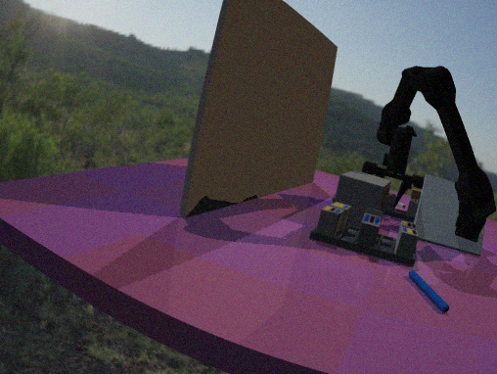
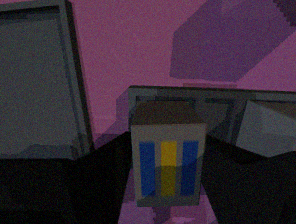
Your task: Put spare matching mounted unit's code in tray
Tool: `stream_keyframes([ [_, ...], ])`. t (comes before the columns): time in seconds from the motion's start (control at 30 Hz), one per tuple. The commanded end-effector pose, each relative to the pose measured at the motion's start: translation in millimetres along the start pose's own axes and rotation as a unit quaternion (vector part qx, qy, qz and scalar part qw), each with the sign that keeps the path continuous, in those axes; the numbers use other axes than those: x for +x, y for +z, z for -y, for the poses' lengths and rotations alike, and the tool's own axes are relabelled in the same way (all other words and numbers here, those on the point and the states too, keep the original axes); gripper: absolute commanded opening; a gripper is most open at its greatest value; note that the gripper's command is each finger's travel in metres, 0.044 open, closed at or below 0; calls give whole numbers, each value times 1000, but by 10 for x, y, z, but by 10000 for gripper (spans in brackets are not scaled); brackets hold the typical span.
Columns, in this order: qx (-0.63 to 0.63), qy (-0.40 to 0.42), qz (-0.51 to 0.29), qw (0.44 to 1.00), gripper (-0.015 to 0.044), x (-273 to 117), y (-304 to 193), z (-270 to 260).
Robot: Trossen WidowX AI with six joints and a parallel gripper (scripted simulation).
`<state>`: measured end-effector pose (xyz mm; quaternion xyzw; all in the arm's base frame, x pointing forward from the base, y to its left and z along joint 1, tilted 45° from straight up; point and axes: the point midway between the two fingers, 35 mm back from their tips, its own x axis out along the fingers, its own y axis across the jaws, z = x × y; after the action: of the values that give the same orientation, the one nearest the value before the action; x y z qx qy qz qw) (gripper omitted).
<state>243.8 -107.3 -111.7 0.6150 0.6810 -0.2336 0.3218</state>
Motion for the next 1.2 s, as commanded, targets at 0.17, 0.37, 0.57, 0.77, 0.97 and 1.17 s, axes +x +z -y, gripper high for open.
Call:
stream_keyframes([
  [0.17, 0, 0, 0, 1000, 128, 0, 0, 0],
  [0.37, 0, 0, 0, 1000, 0, 0, 0, 0],
  [0.57, 0, 0, 0, 1000, 0, 0, 0, 0],
  [0.77, 1, 0, 0, 1000, 0, -265, 19, -17],
  [0.97, 2, -1, -1, 1000, 0, -635, 14, -10],
  [1.17, 2, -1, -1, 1000, 0, -787, 1, 3],
])
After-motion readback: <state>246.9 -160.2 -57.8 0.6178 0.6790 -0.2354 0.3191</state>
